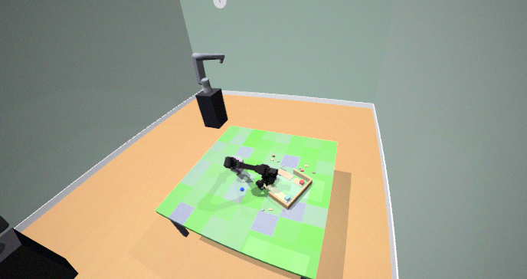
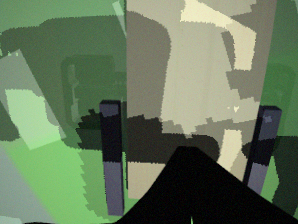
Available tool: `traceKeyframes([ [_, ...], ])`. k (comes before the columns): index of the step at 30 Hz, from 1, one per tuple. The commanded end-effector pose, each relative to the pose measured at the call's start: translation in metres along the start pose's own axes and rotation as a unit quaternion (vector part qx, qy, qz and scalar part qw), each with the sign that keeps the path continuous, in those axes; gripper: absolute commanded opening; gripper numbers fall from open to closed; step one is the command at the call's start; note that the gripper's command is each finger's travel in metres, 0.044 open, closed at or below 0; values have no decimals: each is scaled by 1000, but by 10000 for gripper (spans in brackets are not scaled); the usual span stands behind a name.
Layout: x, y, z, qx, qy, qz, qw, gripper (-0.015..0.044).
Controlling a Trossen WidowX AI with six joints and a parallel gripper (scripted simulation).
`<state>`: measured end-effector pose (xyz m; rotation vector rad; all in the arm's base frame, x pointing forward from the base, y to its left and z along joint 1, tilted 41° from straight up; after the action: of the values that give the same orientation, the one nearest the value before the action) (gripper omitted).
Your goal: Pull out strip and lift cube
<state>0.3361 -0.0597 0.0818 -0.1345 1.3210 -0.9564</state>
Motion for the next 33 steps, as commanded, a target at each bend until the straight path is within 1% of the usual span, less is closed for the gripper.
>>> traceKeyframes([
  [1, 5, -1, 1, 0, 2, -3, 1000, 0],
  [10, 5, 0, 0, 0, 2, -3, 1000, 0],
  [33, 6, -3, -36, 0, 3, -3, 1000, 0],
])
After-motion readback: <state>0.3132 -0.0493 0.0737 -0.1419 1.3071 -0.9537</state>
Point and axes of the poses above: the point midway between the two fingers, 35 mm back from their tips, its own x axis out along the fingers, its own y axis across the jaws, z = x × y, the point moved 9 cm from there along -x, back along the fingers, and after that the axes turned 6 degrees about x, right-handed, at the moved point
